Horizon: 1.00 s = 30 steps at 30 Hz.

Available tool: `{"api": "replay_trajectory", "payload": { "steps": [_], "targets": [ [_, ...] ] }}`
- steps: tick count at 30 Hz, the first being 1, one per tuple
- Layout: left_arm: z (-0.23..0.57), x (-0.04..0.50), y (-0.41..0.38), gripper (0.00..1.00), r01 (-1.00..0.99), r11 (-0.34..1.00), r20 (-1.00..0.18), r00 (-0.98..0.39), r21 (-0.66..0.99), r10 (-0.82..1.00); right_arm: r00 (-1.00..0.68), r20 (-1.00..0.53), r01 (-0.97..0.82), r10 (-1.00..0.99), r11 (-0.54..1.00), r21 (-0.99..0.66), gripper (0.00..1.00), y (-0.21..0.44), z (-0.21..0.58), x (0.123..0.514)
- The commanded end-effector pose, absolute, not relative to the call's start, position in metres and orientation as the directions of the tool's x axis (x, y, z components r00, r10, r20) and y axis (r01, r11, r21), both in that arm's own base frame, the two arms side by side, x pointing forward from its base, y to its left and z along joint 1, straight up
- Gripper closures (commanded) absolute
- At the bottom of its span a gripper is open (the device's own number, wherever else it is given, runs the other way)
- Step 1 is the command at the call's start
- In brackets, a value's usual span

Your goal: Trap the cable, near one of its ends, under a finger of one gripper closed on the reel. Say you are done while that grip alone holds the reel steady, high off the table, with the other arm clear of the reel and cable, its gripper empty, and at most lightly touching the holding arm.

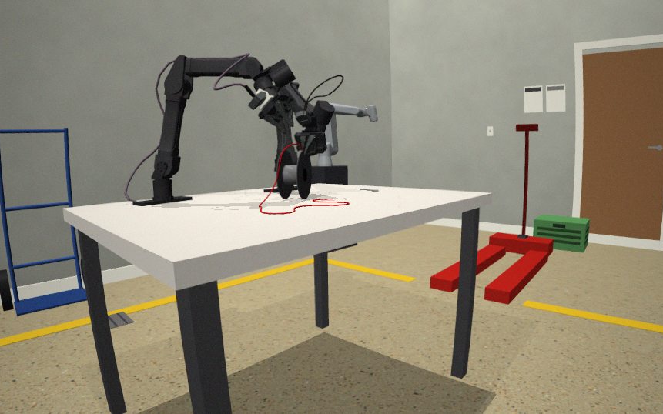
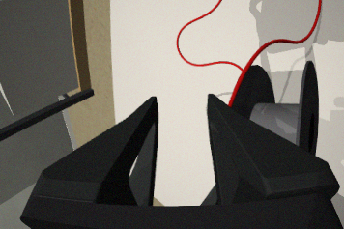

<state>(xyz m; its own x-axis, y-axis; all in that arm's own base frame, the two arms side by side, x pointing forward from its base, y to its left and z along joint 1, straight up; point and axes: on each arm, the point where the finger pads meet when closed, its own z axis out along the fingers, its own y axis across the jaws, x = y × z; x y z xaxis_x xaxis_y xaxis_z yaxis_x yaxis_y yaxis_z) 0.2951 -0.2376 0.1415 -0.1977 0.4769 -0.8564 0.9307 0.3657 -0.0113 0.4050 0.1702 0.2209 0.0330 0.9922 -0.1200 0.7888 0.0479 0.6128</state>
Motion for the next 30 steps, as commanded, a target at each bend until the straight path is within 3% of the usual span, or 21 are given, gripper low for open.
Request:
{"api": "replay_trajectory", "payload": {
  "steps": [1, 30],
  "targets": [
    [0.167, 0.300, -0.244, 1.00, 0.934, 0.356, -0.884, -0.144, 0.026, 0.444, 0.052, -0.083, 0.760, 0.995, 0.015, 0.650, 0.70, 0.153, 0.258, 0.408],
    [0.167, 0.300, -0.244, 1.00, 0.934, 0.356, -0.884, -0.144, 0.026, 0.444, 0.181, 0.017, 0.742, 0.983, -0.148, 0.654, 0.70, 0.093, 0.294, 0.427]
  ]
}}
